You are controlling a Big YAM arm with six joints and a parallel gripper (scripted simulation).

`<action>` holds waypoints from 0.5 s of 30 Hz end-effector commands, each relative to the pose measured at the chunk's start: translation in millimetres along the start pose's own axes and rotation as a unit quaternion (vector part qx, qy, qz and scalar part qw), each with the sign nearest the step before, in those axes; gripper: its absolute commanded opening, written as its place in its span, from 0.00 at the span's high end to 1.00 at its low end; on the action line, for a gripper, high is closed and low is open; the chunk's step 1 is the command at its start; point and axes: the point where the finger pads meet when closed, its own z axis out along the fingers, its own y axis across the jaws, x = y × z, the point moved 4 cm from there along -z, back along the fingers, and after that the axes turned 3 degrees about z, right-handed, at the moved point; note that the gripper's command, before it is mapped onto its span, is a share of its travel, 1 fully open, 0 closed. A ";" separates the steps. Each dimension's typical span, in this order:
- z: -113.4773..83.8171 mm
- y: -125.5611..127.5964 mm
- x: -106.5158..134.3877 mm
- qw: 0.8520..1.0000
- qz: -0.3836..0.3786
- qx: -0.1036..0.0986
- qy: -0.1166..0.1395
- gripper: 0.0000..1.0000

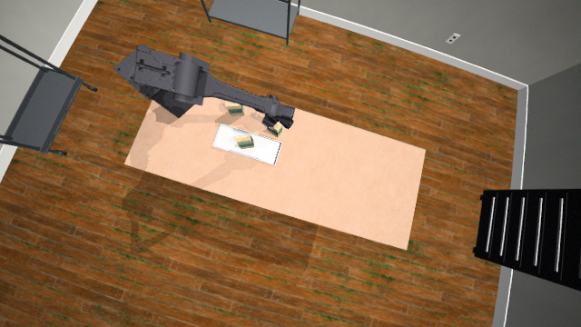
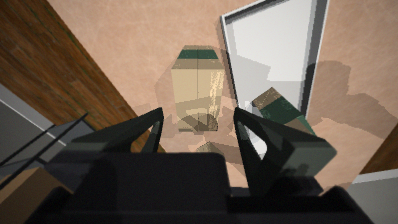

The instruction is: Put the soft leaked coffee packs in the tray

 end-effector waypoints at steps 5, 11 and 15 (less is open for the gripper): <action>-11.0 6.3 -14.9 1.000 -0.002 -0.010 -0.017 0.22; -10.3 9.2 -17.9 1.000 -0.003 -0.010 -0.017 0.22; -6.8 8.5 -10.7 1.000 -0.007 -0.007 -0.009 0.22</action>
